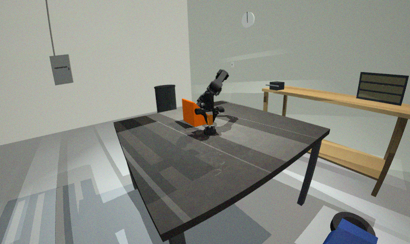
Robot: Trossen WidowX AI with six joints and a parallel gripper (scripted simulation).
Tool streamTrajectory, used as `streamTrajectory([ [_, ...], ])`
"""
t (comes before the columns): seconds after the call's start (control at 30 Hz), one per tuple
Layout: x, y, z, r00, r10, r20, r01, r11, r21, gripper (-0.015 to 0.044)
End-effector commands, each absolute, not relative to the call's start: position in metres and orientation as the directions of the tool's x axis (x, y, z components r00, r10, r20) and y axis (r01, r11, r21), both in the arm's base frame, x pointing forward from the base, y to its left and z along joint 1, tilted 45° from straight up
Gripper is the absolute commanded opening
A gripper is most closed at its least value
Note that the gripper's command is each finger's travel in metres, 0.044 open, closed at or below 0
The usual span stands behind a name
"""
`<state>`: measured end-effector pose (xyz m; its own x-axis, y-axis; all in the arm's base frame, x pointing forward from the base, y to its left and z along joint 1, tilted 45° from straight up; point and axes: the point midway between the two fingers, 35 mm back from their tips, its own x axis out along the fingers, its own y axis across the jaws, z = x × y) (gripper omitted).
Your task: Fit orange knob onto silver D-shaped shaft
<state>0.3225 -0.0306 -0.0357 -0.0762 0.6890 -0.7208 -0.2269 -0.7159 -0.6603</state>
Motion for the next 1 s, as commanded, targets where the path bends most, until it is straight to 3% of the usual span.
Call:
streamTrajectory([
  [0.0, 0.3226, -0.0320, -0.0360, -0.073, 0.690, -0.720, -0.347, -0.694, -0.630, 0.0000],
  [0.97, 0.3223, -0.0283, -0.0390, -0.073, 0.690, -0.720, -0.335, -0.697, -0.634, 0.0000],
])
